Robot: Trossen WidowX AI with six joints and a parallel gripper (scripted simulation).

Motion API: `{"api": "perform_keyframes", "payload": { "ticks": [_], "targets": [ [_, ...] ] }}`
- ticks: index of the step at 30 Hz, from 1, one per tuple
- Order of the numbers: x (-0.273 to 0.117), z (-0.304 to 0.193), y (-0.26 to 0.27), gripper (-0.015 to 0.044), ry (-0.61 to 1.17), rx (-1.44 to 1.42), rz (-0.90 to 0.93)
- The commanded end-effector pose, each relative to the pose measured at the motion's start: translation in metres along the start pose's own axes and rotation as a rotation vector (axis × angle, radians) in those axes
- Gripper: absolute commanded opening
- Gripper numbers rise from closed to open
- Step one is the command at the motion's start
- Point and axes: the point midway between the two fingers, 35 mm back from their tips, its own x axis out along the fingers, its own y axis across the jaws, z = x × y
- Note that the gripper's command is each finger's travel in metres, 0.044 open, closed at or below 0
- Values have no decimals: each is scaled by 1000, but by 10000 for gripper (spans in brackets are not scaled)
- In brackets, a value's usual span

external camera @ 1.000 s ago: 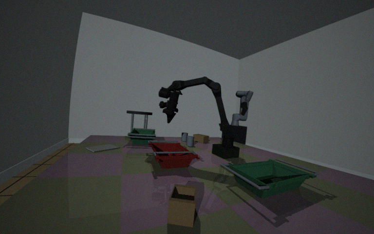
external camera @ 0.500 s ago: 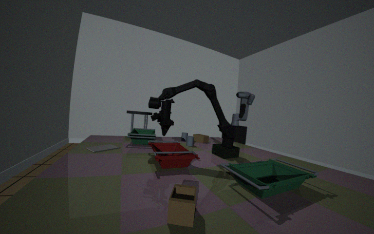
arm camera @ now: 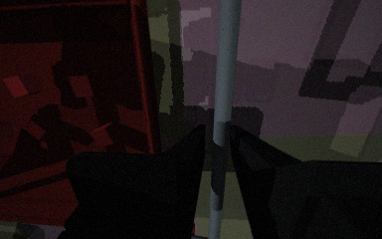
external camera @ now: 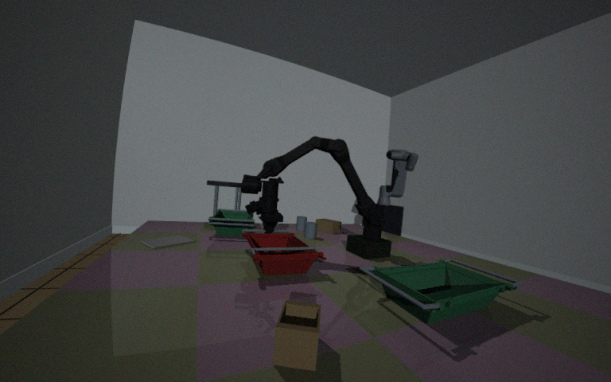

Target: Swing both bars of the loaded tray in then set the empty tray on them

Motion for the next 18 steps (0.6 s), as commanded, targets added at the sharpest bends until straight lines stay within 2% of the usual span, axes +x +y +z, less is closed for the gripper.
{"api": "perform_keyframes", "payload": {
  "ticks": [1, 8, 18],
  "targets": [
    [-2, 1, 2, 81, -8, -5, 0],
    [-27, 1, 18, 81, -8, -5, 2],
    [-33, 1, 44, 81, -8, -5, 4]
  ]
}}
